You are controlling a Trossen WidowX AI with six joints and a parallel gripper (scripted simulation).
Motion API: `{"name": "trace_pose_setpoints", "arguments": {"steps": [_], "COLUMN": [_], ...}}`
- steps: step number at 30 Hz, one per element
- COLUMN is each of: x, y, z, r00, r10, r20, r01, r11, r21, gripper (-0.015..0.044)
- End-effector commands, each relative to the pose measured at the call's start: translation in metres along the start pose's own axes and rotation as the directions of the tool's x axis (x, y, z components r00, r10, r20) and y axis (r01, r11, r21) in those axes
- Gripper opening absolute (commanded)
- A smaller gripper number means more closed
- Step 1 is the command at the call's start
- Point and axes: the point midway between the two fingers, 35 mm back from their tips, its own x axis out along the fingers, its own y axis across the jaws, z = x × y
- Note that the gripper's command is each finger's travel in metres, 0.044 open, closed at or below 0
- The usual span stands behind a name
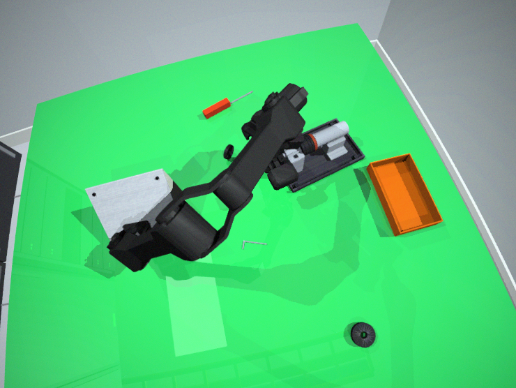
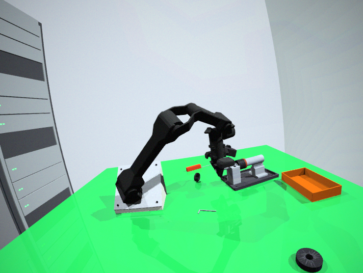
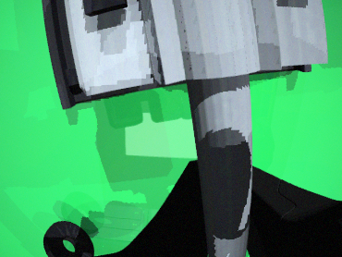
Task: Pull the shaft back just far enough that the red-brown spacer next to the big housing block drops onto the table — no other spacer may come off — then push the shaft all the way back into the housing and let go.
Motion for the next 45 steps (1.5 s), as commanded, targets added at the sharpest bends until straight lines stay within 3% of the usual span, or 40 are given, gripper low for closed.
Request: {"name": "trace_pose_setpoints", "arguments": {"steps": [1, 45], "x": [-0.0002, -0.0001], "y": [0.0003, 0.0005], "z": [-0.0011, -0.0062], "r00": [1.000, 1.000], "r10": [0.002, 0.002], "r20": [-0.001, -0.001], "r01": [-0.002, -0.002], "r11": [1.000, 1.000], "r21": [0.004, 0.003], "gripper": [0.0000, 0.0000]}}
